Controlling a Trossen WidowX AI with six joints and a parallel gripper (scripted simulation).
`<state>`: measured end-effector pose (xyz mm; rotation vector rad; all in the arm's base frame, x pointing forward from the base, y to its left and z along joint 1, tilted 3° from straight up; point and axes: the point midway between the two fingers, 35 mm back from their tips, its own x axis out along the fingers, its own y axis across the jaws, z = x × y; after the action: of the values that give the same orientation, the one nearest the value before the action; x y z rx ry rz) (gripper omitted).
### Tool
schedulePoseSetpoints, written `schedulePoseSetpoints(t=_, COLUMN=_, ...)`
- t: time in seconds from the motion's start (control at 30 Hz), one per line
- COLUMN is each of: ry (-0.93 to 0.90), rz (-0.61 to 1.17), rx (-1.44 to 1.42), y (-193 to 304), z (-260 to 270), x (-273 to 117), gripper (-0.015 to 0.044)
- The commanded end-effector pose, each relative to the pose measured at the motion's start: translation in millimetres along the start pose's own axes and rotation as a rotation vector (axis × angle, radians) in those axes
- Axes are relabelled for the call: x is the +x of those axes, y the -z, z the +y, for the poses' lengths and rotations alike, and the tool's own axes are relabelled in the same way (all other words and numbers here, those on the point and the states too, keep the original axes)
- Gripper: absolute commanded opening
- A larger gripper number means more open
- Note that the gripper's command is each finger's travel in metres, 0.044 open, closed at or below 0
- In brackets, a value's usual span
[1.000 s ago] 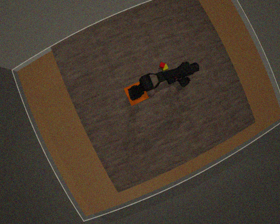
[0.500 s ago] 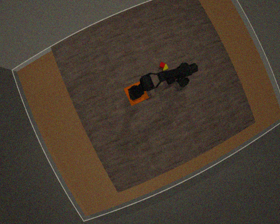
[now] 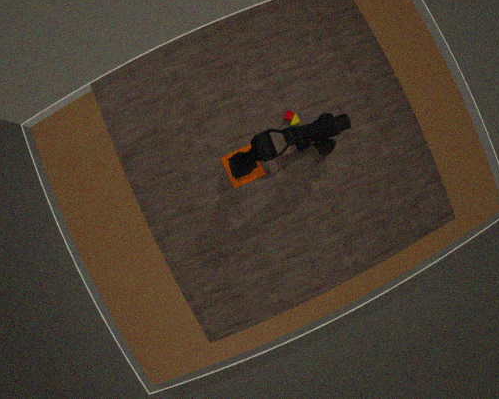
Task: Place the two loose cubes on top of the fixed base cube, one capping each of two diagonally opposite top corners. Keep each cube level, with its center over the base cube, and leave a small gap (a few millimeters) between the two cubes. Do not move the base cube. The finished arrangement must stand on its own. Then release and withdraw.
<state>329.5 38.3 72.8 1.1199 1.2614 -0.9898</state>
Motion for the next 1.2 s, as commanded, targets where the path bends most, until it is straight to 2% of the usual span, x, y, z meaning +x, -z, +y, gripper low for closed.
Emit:
schedulePoseSetpoints(t=0.0, ry=0.008, rz=0.003, rx=0.006, y=0.5, z=-1.4, x=7.3, gripper=0.0265)
schedulePoseSetpoints(t=0.2, ry=0.008, rz=0.003, rx=0.006, y=0.5, z=-1.4, x=7.3, gripper=0.0107)
schedulePoseSetpoints(t=0.4, ry=0.008, rz=0.003, rx=0.006, y=0.4, z=-0.5, x=2.9, gripper=0.0105)
schedulePoseSetpoints(t=1.17, ry=0.008, rz=0.003, rx=0.006, y=-0.3, z=4.2, x=-69.1, gripper=0.0105)
